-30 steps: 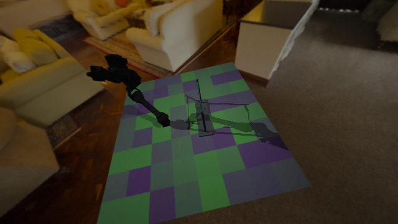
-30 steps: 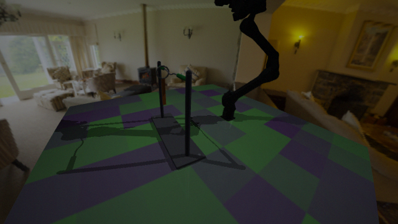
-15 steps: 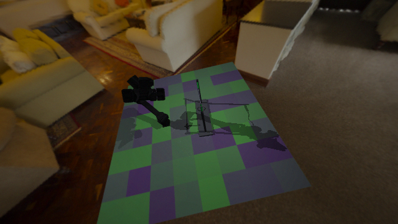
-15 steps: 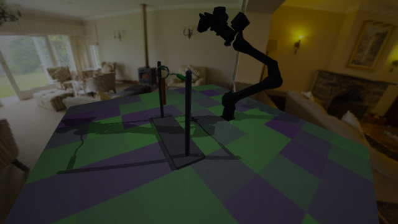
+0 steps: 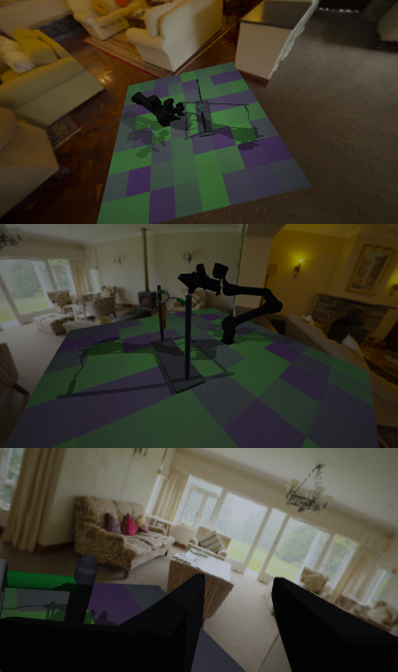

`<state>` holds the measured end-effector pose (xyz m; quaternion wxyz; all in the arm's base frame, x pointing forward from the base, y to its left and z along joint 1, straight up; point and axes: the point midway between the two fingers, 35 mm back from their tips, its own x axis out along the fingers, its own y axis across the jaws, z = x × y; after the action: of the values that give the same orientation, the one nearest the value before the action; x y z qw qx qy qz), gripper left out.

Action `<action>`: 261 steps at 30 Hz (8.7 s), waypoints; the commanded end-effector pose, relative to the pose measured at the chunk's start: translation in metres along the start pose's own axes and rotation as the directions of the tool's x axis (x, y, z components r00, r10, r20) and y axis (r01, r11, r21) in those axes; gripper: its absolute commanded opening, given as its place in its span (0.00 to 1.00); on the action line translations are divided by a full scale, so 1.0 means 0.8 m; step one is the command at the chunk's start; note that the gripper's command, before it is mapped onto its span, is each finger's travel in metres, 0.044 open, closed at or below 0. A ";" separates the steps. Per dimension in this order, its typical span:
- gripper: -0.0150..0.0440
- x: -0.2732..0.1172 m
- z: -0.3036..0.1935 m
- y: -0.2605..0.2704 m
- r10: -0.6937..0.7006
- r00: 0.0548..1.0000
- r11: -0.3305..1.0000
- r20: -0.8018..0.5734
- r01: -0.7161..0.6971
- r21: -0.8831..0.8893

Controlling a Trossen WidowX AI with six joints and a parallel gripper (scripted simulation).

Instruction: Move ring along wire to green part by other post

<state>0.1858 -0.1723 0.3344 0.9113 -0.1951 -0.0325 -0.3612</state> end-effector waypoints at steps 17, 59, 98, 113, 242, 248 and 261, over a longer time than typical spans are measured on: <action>0.53 -0.100 -0.218 0.172 0.565 0.789 0.754 -0.242 -0.374 0.541; 0.53 -0.028 -0.173 0.196 0.659 0.745 0.718 -0.100 -0.585 0.376; 0.53 0.027 -0.181 0.244 0.658 0.747 0.718 -0.096 -0.585 0.377; 0.53 0.032 -0.183 0.251 0.658 0.747 0.718 -0.095 -0.585 0.377; 0.00 0.000 -0.146 0.269 0.694 0.698 0.720 -0.179 -0.676 0.156; 0.00 -0.006 -0.145 0.276 0.697 0.695 0.717 -0.177 -0.677 0.167; 0.00 -0.028 -0.139 0.301 0.709 0.685 0.700 -0.167 -0.655 0.286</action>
<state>0.3224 -0.0476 0.1497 0.9894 -0.0684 0.1280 -0.0095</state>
